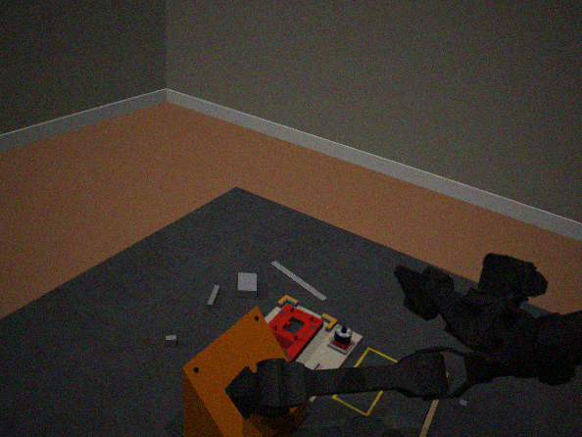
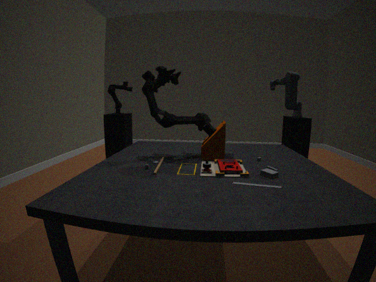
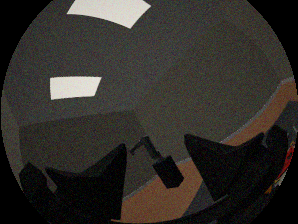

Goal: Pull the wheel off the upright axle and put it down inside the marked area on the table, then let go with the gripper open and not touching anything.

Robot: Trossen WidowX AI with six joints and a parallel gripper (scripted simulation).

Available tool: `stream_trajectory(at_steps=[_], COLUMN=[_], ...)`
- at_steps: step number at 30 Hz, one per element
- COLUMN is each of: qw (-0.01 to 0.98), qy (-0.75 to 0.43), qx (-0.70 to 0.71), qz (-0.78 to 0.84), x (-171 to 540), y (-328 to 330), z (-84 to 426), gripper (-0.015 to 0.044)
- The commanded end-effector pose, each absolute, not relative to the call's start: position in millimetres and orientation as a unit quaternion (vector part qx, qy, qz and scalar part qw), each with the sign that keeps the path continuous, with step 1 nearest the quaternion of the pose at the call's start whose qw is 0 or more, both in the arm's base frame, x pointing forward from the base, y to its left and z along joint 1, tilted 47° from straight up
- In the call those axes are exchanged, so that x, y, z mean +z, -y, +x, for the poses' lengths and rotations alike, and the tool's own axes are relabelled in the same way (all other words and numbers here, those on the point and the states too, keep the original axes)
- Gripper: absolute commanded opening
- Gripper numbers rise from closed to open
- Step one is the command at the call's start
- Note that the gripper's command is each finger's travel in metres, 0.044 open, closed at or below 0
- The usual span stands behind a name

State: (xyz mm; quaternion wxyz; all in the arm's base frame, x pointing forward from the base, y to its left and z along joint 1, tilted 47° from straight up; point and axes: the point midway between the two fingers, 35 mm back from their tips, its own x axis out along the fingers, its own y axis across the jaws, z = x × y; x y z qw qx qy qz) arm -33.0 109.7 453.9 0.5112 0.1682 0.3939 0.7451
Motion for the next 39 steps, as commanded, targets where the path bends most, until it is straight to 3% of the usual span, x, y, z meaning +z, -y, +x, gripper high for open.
stream_trajectory(at_steps=[1,18,39], qw=[0.563,0.760,0.891], qy=[-0.379,-0.336,-0.329], qx=[0.719,0.553,0.311], qz=[0.149,0.063,-0.043], x=[445.9,400.3,330.6], y=[-130.3,-223.2,-279.1], z=[-39.5,-12.6,108.6], gripper=[0.0300,0.0300,0.0300])
